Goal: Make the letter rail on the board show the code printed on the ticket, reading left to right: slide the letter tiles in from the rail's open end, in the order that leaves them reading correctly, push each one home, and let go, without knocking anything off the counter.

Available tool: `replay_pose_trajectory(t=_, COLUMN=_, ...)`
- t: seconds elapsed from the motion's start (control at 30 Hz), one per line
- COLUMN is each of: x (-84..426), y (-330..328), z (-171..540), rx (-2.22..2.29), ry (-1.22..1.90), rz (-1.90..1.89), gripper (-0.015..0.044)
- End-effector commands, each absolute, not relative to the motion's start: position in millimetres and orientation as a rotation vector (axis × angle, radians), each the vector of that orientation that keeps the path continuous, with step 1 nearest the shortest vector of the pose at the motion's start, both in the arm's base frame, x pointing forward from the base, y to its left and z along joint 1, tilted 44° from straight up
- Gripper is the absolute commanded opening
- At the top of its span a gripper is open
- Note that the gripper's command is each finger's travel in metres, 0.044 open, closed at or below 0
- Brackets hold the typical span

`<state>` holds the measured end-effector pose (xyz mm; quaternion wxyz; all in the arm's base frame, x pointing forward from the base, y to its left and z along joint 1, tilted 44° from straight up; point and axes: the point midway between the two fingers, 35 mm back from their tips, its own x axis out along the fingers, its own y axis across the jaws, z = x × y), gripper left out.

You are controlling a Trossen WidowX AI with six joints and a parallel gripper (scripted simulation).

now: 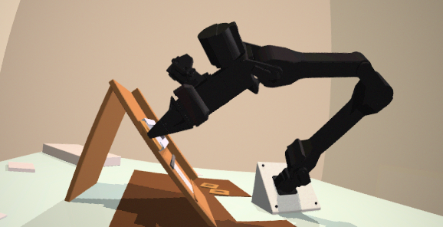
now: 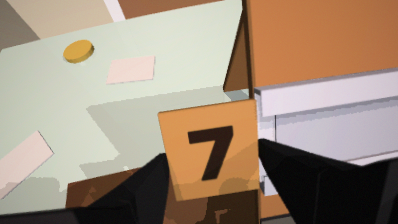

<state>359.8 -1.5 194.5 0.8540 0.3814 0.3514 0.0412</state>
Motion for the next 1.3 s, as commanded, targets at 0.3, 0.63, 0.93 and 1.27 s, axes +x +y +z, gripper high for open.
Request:
replay_pose_trajectory(t=0.3, x=359.0, y=-6.6, z=190.3, rx=0.799, ry=0.737, rz=0.090, gripper=0.0000)
replay_pose_trajectory(t=0.63, x=358.1, y=-10.2, z=186.9, rx=0.799, ry=0.737, rz=0.090, gripper=0.0000)
replay_pose_trajectory(t=0.93, x=357.3, y=-13.4, z=183.7, rx=0.799, ry=0.737, rz=0.090, gripper=0.0000)
replay_pose_trajectory(t=1.27, x=356.4, y=-16.9, z=180.2, rx=0.799, ry=0.737, rz=0.090, gripper=0.0000)
